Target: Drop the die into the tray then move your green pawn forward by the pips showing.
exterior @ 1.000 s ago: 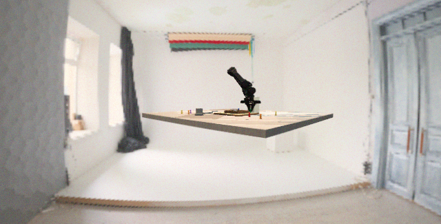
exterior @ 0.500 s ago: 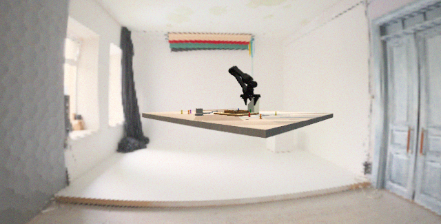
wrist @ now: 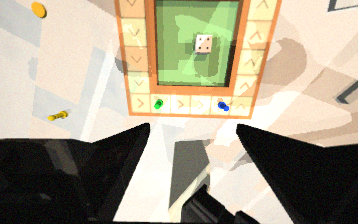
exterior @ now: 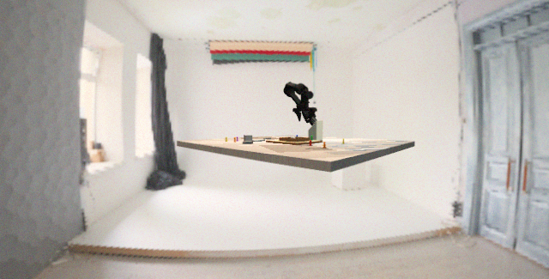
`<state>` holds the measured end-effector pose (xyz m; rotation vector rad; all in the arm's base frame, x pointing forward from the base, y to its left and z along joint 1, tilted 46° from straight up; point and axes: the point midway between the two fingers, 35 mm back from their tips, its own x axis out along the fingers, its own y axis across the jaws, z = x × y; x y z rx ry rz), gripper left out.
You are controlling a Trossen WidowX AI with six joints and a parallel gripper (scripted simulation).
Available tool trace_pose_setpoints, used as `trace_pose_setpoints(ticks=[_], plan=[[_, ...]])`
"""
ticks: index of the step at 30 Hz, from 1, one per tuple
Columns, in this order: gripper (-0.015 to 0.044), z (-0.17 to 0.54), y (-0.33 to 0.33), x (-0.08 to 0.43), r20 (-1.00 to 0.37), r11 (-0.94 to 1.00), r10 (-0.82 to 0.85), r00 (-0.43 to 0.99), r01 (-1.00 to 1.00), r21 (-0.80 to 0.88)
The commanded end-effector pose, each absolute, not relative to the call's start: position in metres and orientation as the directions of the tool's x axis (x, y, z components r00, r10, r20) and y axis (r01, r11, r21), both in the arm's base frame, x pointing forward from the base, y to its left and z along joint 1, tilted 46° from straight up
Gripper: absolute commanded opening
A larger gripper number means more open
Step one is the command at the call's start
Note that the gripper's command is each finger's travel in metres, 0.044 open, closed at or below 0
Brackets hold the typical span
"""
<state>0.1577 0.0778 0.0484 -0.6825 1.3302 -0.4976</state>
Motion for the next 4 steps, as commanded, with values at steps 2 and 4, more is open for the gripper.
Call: trace_pose_setpoints(ticks=[2, 4], plan=[[0.0440, 0.0477, 0.0772, 0.1574, -0.705, 0.708, -0.686, 0.182, -0.056, -0.704], [0.0440, 0.0477, 0.0772, 0.1574, -0.705, 0.708, -0.686, 0.182, -0.056, -0.704]])
